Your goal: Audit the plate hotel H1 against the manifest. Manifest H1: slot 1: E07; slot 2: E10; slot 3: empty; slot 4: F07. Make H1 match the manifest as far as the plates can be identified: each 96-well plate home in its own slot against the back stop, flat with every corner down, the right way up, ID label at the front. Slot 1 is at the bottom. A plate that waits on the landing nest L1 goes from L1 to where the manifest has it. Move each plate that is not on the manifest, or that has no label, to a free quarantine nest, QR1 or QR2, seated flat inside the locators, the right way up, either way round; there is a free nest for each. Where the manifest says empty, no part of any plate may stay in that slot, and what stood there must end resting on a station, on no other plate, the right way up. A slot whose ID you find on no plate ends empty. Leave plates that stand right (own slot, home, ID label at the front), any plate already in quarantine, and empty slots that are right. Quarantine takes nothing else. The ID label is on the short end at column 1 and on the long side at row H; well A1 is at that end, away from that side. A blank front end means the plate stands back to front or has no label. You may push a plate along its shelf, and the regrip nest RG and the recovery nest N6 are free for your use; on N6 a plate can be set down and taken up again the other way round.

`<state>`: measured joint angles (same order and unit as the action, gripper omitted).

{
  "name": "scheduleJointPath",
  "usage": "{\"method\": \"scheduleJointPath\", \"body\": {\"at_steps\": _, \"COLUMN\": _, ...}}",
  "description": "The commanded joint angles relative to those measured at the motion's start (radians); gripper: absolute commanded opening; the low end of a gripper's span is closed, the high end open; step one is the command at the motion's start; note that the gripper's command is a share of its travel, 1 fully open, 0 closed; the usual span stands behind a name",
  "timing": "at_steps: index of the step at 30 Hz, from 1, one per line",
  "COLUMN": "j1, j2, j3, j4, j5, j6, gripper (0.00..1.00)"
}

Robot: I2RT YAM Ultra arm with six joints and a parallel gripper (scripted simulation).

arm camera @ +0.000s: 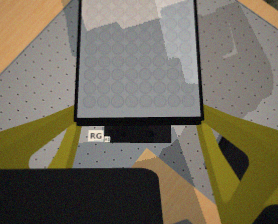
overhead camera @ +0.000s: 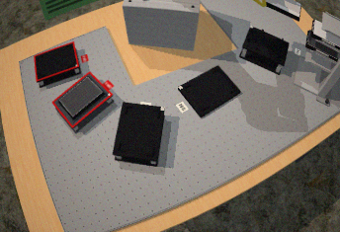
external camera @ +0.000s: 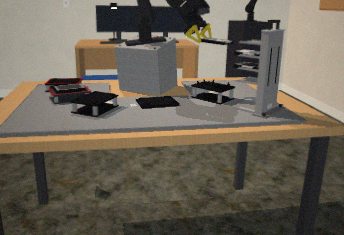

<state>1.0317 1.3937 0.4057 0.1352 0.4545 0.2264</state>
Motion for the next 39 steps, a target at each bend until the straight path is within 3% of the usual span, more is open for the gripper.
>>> {"method": "scheduleJointPath", "body": {"at_steps": 1, "j1": -0.008, "j2": -0.018, "j3": -0.002, "j4": 0.044, "j5": 0.009, "j6": 0.003, "gripper": 0.86}}
{"method": "scheduleJointPath", "body": {"at_steps": 4, "j1": -0.005, "j2": 0.019, "j3": -0.011, "j4": 0.054, "j5": 0.006, "j6": 0.000, "gripper": 0.86}}
{"method": "scheduleJointPath", "body": {"at_steps": 32, "j1": -0.016, "j2": 0.060, "j3": -0.049, "j4": 0.144, "j5": -0.005, "j6": -0.015, "gripper": 0.86}}
{"method": "scheduleJointPath", "body": {"at_steps": 34, "j1": -0.016, "j2": 0.060, "j3": -0.049, "j4": 0.144, "j5": -0.005, "j6": -0.015, "gripper": 0.86}}
{"method": "scheduleJointPath", "body": {"at_steps": 35, "j1": -0.018, "j2": 0.075, "j3": -0.009, "j4": 0.148, "j5": -0.004, "j6": -0.015, "gripper": 0.86}}
{"method": "scheduleJointPath", "body": {"at_steps": 39, "j1": -0.022, "j2": 0.083, "j3": -0.020, "j4": 0.156, "j5": -0.004, "j6": -0.015, "gripper": 0.86}}
